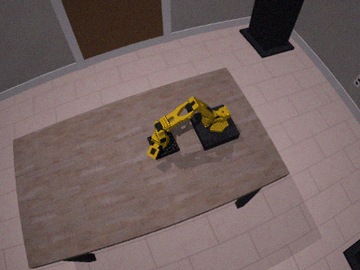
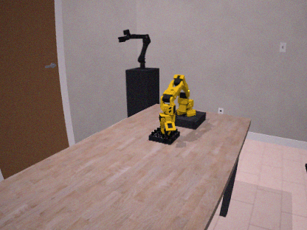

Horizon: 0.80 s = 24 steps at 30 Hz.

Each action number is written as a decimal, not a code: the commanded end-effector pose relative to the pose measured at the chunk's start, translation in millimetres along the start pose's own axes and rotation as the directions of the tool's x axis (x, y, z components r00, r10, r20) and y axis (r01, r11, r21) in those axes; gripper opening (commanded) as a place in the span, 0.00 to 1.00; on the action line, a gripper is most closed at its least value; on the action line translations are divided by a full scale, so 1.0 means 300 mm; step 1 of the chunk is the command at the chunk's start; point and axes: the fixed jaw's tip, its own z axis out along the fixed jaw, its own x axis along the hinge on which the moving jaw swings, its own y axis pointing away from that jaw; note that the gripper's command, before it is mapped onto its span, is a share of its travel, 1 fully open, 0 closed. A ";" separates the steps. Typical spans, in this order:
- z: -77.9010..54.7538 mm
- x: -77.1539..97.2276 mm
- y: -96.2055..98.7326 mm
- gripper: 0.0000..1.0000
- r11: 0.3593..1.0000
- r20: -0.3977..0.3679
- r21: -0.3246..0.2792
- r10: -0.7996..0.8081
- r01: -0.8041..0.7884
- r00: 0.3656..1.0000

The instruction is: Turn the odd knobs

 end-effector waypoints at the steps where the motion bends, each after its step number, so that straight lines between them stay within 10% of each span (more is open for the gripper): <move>1: 0.013 0.012 0.013 0.10 1.000 -0.021 -0.017 0.000 0.000 1.000; 24: 0.007 0.013 0.008 0.10 1.000 -0.021 -0.017 0.000 0.000 1.000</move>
